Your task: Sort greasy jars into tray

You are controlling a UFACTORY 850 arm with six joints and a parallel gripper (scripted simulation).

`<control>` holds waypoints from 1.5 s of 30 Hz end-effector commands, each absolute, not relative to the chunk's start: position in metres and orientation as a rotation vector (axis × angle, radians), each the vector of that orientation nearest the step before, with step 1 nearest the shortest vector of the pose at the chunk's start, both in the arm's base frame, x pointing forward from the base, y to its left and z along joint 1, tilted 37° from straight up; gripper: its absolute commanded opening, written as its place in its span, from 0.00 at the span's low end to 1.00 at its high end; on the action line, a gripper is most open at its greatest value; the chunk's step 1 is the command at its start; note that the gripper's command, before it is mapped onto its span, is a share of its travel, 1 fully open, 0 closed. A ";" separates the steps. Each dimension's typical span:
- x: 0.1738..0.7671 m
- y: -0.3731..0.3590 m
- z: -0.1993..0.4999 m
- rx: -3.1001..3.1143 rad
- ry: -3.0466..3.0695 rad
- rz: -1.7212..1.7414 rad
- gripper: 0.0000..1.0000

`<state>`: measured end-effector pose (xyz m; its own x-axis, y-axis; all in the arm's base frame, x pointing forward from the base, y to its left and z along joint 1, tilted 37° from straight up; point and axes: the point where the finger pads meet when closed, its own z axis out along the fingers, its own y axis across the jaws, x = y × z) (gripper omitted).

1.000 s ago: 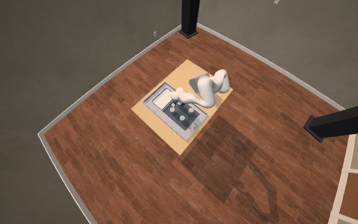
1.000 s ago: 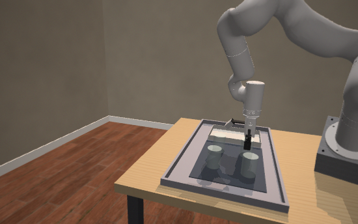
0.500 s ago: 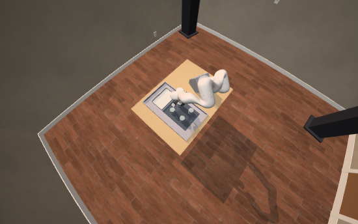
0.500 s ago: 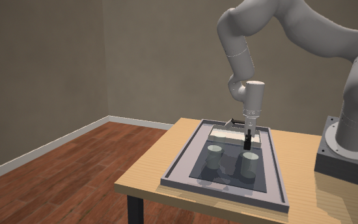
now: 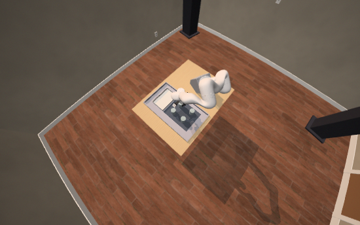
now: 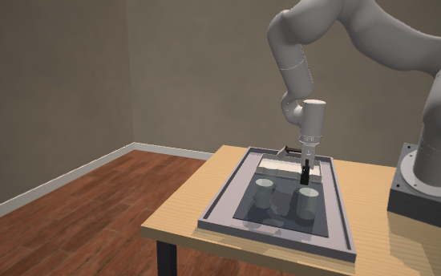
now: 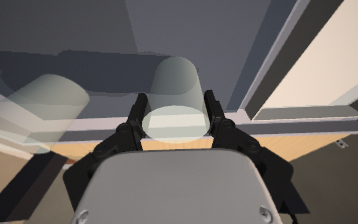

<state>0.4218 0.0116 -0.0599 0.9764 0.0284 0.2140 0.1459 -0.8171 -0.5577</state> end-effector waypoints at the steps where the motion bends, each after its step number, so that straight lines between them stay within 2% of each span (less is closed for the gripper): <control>1: 0.422 0.011 -0.060 -2.518 -0.122 -0.263 0.75; 45: 0.422 0.011 -0.060 -2.518 -0.122 -0.263 0.69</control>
